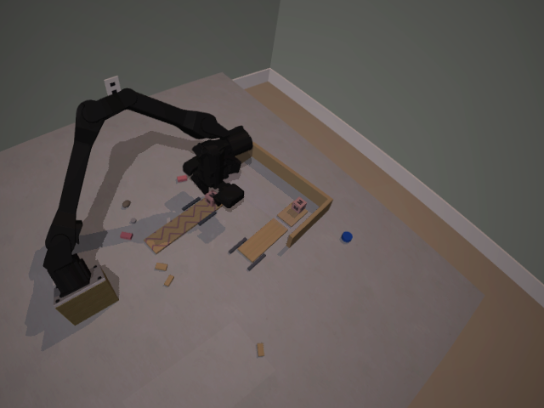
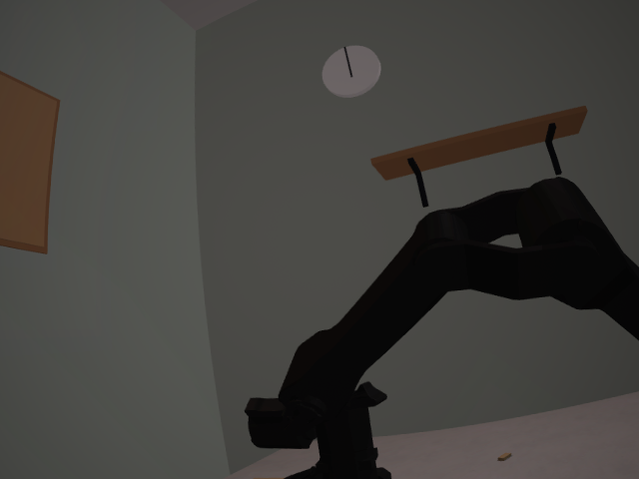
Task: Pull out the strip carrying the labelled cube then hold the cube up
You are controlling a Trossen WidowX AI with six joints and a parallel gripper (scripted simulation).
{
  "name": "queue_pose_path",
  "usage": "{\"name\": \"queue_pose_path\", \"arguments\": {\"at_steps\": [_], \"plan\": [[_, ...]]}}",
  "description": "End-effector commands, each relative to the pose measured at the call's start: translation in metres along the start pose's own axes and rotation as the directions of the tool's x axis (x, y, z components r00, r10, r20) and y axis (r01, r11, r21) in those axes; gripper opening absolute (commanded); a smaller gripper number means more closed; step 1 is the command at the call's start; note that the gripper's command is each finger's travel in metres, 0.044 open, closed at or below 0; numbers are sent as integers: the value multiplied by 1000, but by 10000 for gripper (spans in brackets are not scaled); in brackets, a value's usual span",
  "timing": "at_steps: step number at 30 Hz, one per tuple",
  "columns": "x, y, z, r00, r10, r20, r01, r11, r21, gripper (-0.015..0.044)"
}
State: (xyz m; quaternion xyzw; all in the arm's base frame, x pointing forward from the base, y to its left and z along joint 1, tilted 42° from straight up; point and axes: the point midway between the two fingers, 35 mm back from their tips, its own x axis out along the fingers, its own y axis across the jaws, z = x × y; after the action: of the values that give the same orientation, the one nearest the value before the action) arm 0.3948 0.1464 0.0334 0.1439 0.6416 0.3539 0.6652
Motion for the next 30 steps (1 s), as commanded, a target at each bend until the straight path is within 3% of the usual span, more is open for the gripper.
{"name": "queue_pose_path", "arguments": {"at_steps": [1, 3, 10, 14, 30], "plan": [[0, 0, 0, 1000, 0, 0, 0, 1000, 0, 198], [0, 0, 0, 1000, 0, 0, 0, 1000, 0, 145], [0, 0, 0, 1000, 0, 0, 0, 1000, 0, 98], [-3, 0, -3, 1000, 0, 0, 0, 1000, 0, 0], [-42, -3, -60, 1000, 5, -6, -5, 1000, 11, 0]]}}
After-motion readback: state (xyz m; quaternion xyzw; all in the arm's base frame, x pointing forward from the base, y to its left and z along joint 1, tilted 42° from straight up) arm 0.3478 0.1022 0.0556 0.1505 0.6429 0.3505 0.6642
